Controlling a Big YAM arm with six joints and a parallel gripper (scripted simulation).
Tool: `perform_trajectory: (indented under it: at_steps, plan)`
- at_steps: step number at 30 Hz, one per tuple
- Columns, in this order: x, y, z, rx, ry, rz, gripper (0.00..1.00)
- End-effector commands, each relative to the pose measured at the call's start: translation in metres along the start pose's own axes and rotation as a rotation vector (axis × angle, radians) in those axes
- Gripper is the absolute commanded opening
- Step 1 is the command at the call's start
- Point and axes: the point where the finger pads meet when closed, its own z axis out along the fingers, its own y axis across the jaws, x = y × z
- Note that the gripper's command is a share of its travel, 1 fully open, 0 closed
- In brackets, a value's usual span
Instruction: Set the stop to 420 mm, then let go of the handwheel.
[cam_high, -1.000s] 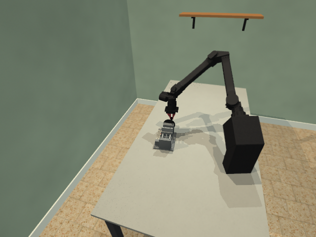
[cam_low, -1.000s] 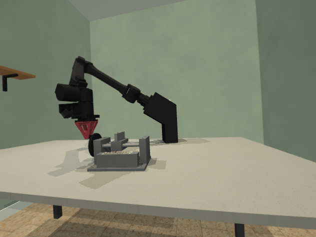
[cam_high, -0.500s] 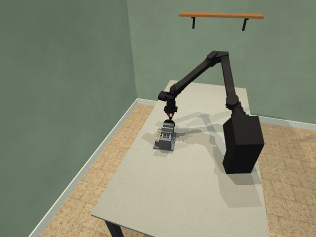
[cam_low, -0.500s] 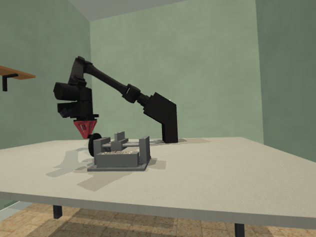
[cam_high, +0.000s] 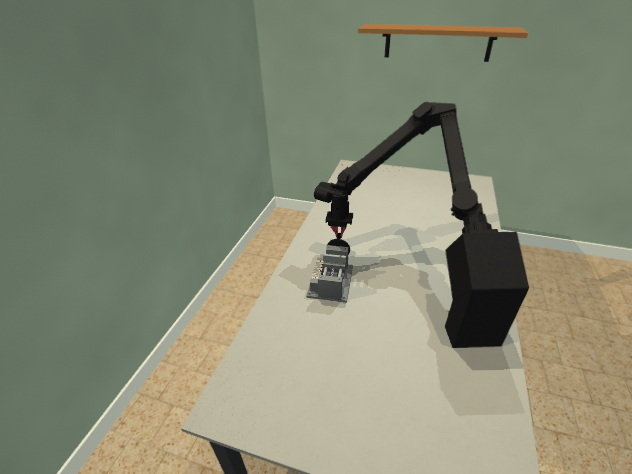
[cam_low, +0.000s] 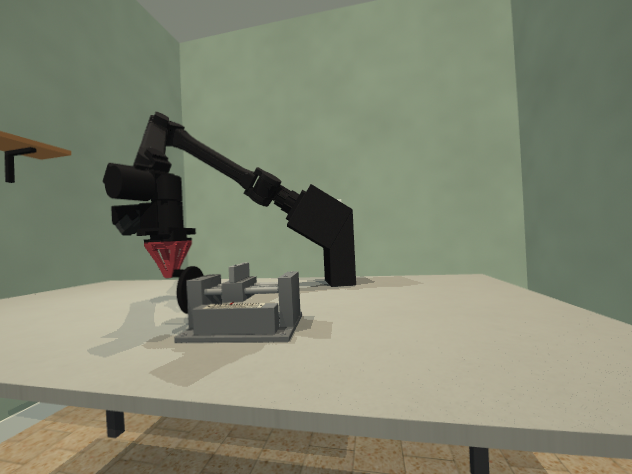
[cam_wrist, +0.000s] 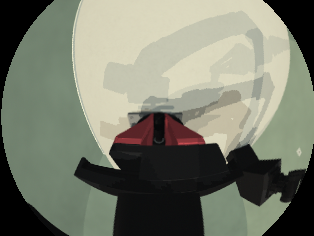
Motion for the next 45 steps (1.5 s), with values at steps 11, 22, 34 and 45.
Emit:
perform_trajectory:
  at_steps: [11,22,34,45]
  plan:
    - [0.003,0.033,-0.012,-0.048,0.005,-0.001,0.06]
    - [-0.005,0.041,0.004,-0.037,-0.003,0.015,0.06]
    - [-0.009,0.042,0.019,-0.024,-0.006,0.023,0.06]
    - [-0.007,0.046,0.023,-0.029,-0.005,0.019,0.06]
